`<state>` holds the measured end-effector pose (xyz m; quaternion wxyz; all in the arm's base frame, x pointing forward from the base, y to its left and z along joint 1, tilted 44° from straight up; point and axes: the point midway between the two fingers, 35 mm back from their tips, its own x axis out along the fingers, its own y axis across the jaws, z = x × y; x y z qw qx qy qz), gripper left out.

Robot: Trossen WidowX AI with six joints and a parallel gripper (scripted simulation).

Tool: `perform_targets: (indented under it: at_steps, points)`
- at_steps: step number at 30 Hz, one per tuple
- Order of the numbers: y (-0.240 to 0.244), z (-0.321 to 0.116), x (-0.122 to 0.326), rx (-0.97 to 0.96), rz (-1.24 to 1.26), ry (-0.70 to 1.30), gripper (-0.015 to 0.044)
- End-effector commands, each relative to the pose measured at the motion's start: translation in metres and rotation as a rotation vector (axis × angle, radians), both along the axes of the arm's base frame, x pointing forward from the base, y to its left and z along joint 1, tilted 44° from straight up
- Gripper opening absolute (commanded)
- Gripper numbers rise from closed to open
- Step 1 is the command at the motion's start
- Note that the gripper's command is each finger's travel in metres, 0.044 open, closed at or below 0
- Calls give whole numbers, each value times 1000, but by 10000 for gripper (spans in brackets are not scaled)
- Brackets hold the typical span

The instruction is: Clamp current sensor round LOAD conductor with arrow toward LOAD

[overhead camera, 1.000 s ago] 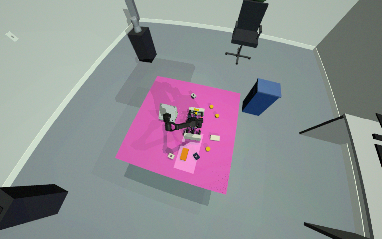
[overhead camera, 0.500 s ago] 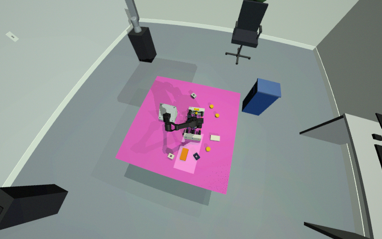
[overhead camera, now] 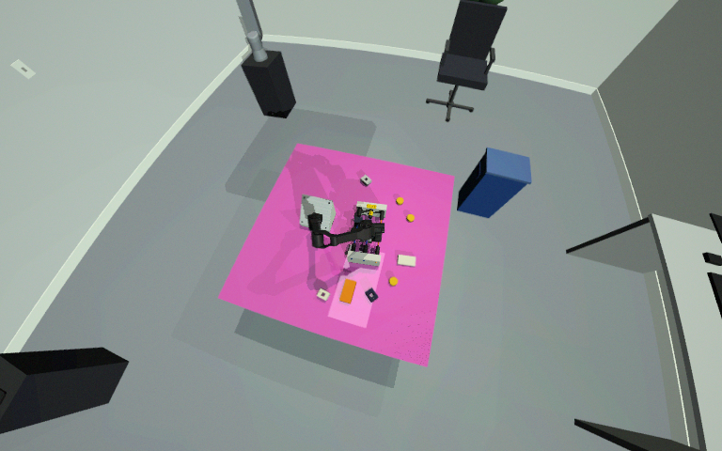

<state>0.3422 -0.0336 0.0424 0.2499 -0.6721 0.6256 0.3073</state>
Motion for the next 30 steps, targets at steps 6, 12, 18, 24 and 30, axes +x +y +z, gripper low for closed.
perform_targets:
  at_steps: [6,12,18,24,30]
  points:
    - [0,0,-1,-1,2,6,0]
    - [0,0,-1,-1,2,6,0]
    - [0,0,-1,-1,2,6,0]
    - [0,0,-1,-1,2,6,0]
    - [0,0,-1,-1,2,6,0]
